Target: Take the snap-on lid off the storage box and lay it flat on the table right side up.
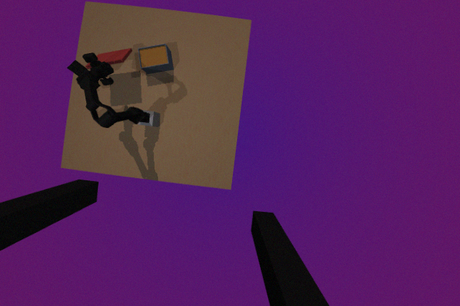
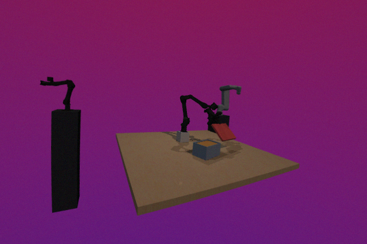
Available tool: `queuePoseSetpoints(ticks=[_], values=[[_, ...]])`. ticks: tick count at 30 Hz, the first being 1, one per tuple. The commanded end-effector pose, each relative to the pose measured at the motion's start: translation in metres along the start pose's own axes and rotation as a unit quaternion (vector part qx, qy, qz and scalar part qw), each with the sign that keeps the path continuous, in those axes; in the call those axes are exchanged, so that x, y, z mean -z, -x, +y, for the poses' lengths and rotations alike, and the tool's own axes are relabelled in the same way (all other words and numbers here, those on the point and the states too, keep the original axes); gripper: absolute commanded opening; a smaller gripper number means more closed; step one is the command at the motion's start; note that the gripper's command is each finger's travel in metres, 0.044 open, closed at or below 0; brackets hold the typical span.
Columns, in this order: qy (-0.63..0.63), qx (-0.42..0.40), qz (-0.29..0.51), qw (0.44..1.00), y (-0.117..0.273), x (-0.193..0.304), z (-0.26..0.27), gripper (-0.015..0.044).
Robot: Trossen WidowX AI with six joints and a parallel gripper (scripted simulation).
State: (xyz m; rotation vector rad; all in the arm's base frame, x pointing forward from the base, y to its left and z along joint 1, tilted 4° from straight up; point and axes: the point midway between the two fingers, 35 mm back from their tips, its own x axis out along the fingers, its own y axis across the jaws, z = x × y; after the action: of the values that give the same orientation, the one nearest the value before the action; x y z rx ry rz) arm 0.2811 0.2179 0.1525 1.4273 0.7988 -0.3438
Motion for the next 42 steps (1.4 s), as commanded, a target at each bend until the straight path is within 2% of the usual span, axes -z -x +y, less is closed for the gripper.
queuePoseSetpoints(ticks=[1, 24, 42], values=[[-0.006, -0.010, 0.000, 1.000, 0.003, 0.008, 0.006, 0.0000], [-0.007, -0.009, 0.002, 1.000, 0.008, 0.054, 0.003, 0.0000], [-0.007, -0.009, 0.002, 1.000, 0.001, 0.053, -0.009, 0.0000]])
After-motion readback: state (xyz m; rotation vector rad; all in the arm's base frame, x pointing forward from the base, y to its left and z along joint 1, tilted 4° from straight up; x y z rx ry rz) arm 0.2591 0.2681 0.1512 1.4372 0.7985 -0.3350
